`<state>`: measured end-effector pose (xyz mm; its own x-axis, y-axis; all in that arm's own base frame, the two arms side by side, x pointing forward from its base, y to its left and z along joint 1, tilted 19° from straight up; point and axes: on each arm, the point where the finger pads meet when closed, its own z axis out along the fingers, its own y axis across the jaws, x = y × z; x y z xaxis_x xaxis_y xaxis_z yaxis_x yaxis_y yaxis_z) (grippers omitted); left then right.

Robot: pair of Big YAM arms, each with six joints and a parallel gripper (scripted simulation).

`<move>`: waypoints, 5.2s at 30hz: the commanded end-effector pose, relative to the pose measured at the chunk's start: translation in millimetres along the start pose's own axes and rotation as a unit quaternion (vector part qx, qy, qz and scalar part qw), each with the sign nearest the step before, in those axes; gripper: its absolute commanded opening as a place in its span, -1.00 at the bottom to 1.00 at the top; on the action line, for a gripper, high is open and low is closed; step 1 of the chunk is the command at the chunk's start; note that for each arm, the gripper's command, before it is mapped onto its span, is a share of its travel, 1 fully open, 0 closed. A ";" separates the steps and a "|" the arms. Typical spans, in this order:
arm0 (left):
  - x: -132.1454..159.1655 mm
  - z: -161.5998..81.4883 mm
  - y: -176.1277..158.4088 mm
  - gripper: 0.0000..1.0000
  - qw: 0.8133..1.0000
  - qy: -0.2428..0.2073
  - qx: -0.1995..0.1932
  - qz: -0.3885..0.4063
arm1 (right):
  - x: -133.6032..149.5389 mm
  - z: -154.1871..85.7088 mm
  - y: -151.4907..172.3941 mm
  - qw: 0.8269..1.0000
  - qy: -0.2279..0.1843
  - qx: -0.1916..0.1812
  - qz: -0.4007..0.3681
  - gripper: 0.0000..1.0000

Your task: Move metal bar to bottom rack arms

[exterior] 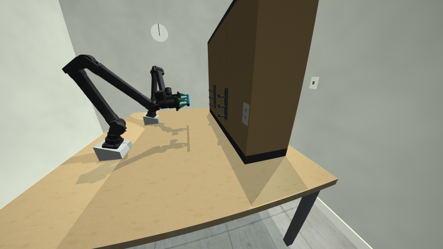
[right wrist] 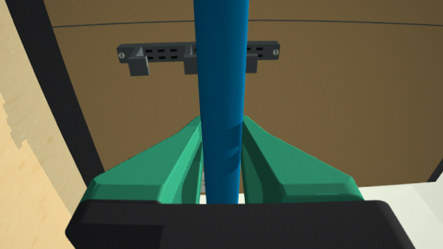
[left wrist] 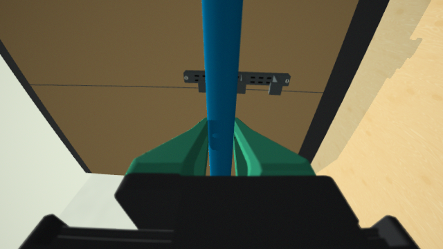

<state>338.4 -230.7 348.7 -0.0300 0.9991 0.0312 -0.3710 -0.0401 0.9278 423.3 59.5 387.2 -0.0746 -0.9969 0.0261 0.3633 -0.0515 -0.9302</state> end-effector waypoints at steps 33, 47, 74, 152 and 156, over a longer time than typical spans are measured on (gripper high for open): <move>-0.8 7.0 21.2 -1.00 1.000 0.008 -0.013 -0.022 | 10.6 3.2 -13.3 1.000 0.013 0.019 0.013 -1.00; -0.7 8.8 20.2 -1.00 1.000 0.008 -0.013 -0.022 | 10.6 3.0 -9.3 1.000 0.013 0.019 0.013 -1.00; 0.3 10.2 -2.5 -1.00 1.000 0.008 -0.013 -0.022 | 9.8 2.5 14.2 1.000 0.013 0.019 0.013 -1.00; 6.4 -2.3 -62.2 -1.00 1.000 0.008 -0.013 -0.022 | 4.1 -0.6 63.0 1.000 0.013 0.019 0.013 -1.00; 6.7 -2.7 -62.1 -1.00 1.000 0.008 -0.013 -0.022 | 3.8 -0.5 62.4 1.000 0.013 0.019 0.013 -1.00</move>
<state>365.3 -229.5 280.9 -0.0312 0.9983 0.0482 -0.3451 -0.0561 0.9369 447.4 53.9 315.5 -0.0915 -0.9957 0.0125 0.3579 -0.0446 -0.9327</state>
